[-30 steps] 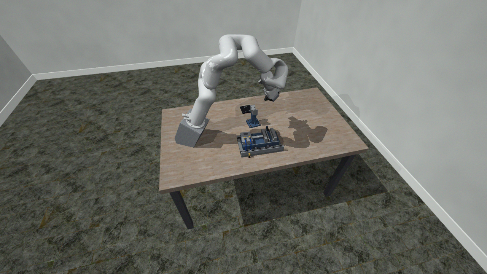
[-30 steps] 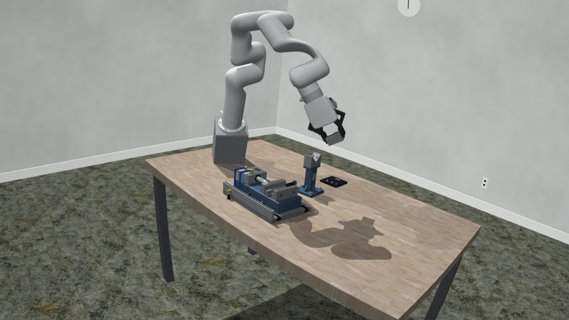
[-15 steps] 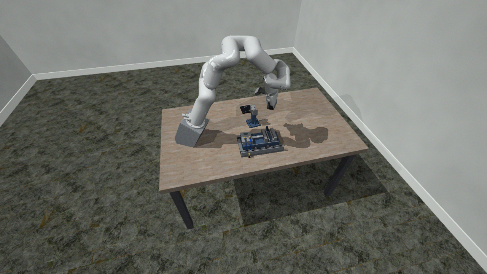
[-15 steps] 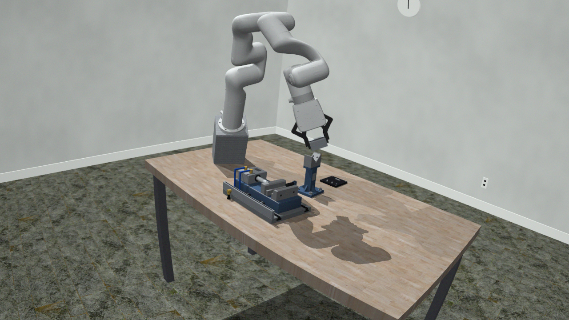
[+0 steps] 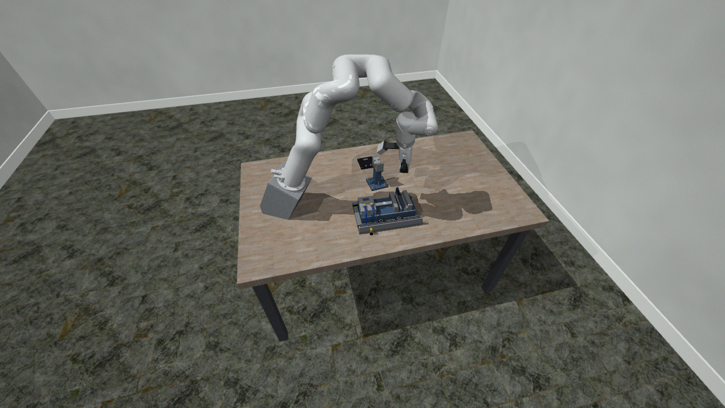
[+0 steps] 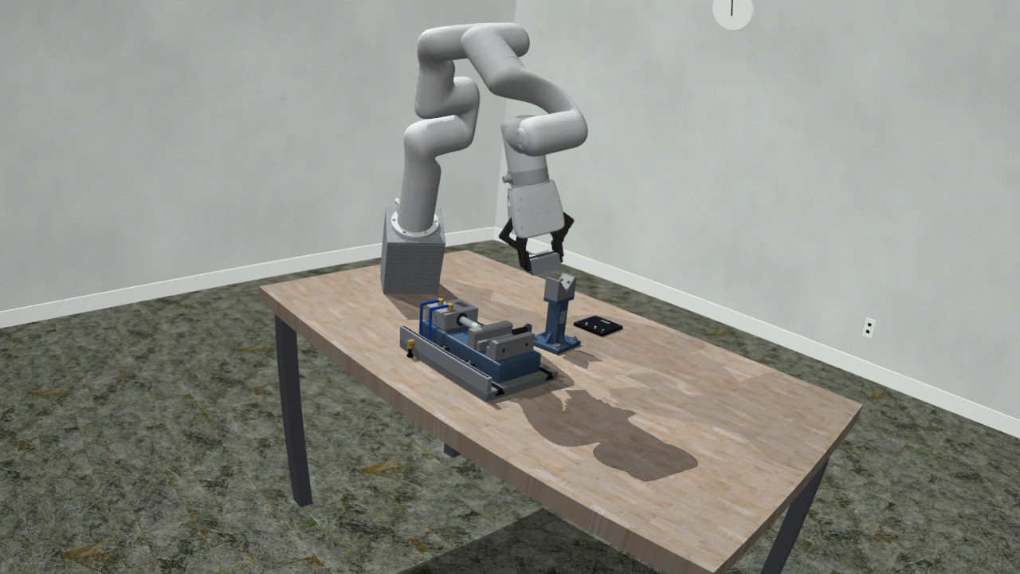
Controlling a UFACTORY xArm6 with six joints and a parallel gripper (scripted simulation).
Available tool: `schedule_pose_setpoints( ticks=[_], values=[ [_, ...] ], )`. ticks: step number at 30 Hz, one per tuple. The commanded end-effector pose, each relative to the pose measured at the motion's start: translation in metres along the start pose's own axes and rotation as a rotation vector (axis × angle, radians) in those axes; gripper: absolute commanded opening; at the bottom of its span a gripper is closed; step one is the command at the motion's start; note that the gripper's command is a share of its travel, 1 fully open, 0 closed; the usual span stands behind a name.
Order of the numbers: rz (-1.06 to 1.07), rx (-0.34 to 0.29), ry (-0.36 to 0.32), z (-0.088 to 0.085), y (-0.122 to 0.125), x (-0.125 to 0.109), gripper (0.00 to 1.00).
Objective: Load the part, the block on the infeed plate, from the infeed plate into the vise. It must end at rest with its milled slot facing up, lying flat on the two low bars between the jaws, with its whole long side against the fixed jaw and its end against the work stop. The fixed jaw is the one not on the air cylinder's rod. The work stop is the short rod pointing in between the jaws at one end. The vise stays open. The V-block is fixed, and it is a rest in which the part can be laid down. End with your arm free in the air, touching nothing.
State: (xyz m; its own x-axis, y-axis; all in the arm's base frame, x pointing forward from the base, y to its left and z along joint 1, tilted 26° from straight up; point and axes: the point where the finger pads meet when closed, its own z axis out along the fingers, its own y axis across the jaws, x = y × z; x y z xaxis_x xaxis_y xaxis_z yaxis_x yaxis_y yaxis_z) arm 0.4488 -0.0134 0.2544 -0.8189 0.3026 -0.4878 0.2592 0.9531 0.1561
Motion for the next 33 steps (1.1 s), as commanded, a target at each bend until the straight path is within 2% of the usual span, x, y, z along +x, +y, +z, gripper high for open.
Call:
schedule_pose_setpoints(
  ticks=[1, 17, 33],
  values=[
    [-0.041, 0.022, 0.005, -0.002, -0.008, -0.002, 0.00],
    [-0.235, 0.143, 0.055, -0.012, -0.055, -0.006, 0.00],
    [-0.328, 0.204, 0.085, -0.019, -0.078, -0.008, 0.00]
  ],
)
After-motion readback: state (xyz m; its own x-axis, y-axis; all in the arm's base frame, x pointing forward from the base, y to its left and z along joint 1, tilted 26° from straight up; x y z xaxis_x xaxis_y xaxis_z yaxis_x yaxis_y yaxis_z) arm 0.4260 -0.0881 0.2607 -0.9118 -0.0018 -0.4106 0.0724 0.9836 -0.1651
